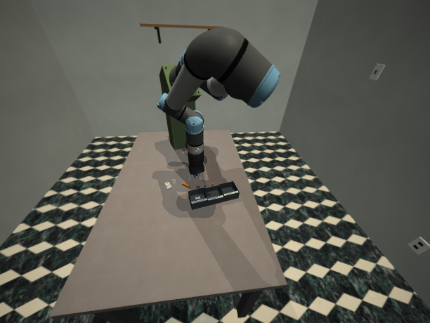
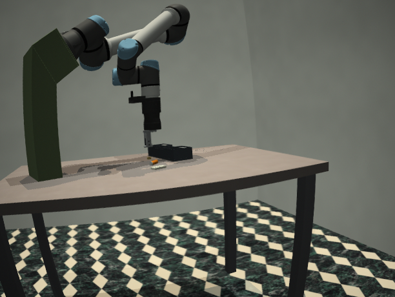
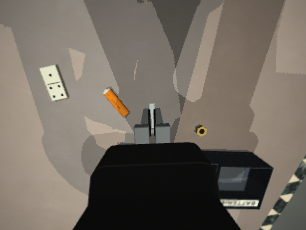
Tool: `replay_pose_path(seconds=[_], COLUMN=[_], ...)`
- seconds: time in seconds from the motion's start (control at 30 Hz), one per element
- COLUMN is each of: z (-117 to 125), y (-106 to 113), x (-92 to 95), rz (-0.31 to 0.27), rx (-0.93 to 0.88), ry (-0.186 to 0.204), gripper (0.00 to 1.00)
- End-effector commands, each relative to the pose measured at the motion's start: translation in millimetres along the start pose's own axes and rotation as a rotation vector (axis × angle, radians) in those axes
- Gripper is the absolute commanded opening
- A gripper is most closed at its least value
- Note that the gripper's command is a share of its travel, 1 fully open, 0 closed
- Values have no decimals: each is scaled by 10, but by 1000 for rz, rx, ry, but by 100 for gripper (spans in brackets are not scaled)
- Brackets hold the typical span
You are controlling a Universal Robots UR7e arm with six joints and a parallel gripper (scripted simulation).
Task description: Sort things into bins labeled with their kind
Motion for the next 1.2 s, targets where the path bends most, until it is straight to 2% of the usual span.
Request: replay_pose_path(seconds=[0.0, 0.1, 0.2, 0.37, 0.63, 0.73, 0.83, 0.93, 1.17], z=[0, 0, 0, 0, 202, 213, 289, 315, 491], y=[2, 2, 2, 2, 438, 463, 626, 681, 1061], x=[5, 6, 95, 96, 96, 96, 96, 96, 97], rz=[0, 0, 0, 0, 0, 0, -1, -1, -7], rx=[0, 0, 0, 0, 0, 0, 150, 182, 418], ry=[0, 0, 0, 0, 0, 0, 0, 0, -1], gripper=[0, 0, 0, 0, 0, 0, 0, 0, 0])
Point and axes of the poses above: the point where the finger pads meet when closed, its own x axis back along the fingers, its own z axis across the jaws, y = z × x, the point moved 3 cm from there along x, back along the fingers, and after that the axes turned 1 degree about x, right-handed, at the moved point
